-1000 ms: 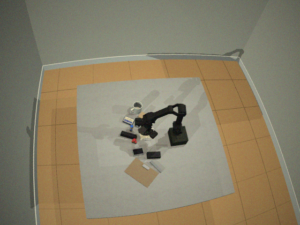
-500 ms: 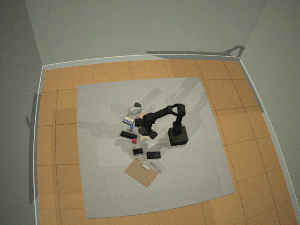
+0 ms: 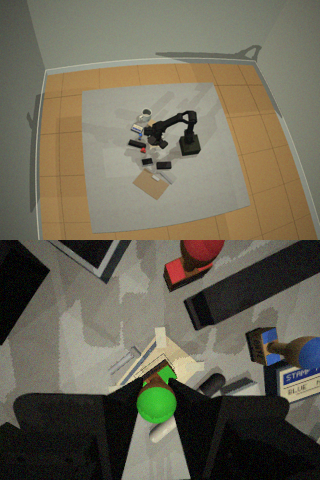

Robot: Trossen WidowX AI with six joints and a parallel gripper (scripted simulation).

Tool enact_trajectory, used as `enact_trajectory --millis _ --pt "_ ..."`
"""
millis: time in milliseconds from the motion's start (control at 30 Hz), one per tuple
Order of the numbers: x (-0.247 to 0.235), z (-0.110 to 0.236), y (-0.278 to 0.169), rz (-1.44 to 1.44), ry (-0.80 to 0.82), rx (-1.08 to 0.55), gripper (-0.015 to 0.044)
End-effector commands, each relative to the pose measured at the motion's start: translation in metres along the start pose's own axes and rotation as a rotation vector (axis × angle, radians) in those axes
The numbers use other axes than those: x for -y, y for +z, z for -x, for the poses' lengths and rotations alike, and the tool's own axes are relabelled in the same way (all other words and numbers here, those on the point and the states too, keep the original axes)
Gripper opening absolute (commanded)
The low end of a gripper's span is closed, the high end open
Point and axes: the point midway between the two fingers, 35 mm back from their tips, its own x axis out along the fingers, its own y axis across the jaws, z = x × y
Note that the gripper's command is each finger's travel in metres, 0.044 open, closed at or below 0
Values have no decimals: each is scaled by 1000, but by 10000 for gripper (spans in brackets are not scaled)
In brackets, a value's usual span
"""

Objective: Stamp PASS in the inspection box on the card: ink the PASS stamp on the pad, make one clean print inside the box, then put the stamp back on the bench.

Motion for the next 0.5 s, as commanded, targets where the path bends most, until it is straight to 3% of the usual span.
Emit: enact_trajectory --millis 0,467 --pt "-2 -4 -1 5 6 0 0" --pt "-2 -10 -2 6 4 2 0"
